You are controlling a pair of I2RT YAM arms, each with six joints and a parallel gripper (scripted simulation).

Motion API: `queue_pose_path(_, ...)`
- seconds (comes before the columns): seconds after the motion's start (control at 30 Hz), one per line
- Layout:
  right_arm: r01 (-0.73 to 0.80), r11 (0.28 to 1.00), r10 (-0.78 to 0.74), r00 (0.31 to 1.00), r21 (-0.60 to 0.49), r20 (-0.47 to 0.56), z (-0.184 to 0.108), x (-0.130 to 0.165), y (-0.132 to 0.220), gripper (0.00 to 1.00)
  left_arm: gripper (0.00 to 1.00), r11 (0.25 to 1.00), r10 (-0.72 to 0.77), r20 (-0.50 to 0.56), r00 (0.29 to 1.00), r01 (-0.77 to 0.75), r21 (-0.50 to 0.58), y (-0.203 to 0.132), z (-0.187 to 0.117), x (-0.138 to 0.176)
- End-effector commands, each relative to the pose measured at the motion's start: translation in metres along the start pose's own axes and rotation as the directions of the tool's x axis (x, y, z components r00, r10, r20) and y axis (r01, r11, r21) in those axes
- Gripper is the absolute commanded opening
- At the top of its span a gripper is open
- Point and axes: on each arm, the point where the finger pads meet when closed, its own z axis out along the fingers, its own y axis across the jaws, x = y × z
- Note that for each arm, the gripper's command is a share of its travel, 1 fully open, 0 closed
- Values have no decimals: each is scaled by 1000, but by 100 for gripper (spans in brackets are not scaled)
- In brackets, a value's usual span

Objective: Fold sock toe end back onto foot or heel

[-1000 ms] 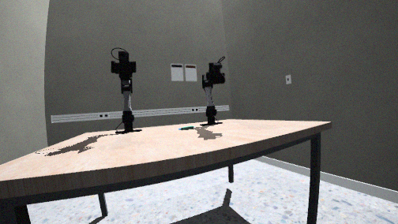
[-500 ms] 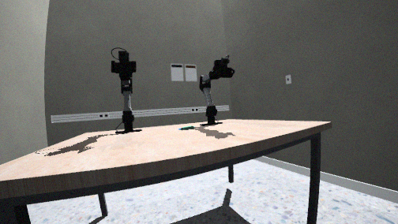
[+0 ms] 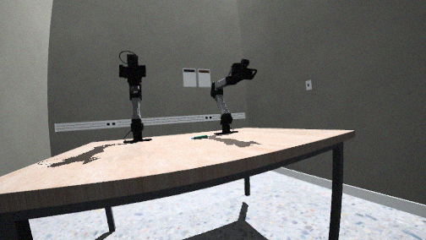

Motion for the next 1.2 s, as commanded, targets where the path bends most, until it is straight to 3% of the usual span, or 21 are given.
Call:
queue_pose_path(0.0, -5, 1000, 5, 997, -8, 80, -8, -33, 3, 100, 38, 1000, -13, 106, 994, 14, -8, 1, -13, -39)
queue_pose_path(1.17, -1, 1000, 2, 996, -7, 86, -10, -35, 2, 100, 38, 1000, 16, 72, 997, -15, -14, 3, -6, -30)
